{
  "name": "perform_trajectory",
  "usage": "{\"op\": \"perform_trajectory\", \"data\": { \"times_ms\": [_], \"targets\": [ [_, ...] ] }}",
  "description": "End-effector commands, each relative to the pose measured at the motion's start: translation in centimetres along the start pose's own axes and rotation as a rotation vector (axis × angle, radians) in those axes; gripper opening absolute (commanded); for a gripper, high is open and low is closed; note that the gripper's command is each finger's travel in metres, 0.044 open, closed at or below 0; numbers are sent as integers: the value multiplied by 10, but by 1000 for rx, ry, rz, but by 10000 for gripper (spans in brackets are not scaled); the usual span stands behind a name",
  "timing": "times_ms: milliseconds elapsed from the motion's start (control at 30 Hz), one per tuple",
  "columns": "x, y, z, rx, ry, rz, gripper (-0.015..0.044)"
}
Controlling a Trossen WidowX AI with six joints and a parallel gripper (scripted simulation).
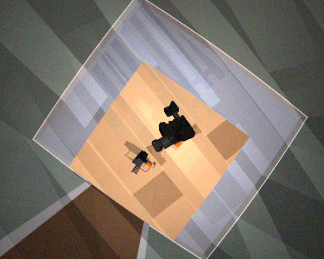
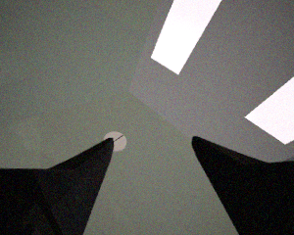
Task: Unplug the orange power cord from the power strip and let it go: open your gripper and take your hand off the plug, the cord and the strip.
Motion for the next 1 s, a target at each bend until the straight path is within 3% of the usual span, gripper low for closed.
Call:
{"op": "perform_trajectory", "data": {
  "times_ms": [0, 267, 633, 733, 967],
  "targets": [
    [0, 0, -2, 7, 4, -3, 374],
    [-28, 13, -68, 338, 186, -138, 164],
    [-95, 79, -132, 830, 462, -381, 160],
    [-104, 94, -131, 872, 454, -469, 160],
    [-147, 155, -138, 1158, 587, -641, 160]
  ]
}}
Point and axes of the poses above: the point midway between the two fingers, 35 mm back from their tips, its own y axis back along the fingers, its own x axis across the jaws, z = x × y, the point moved 9 cm from there along y, back along the fingers, and after that the axes turned 13 degrees about -y, right-handed, at the moved point
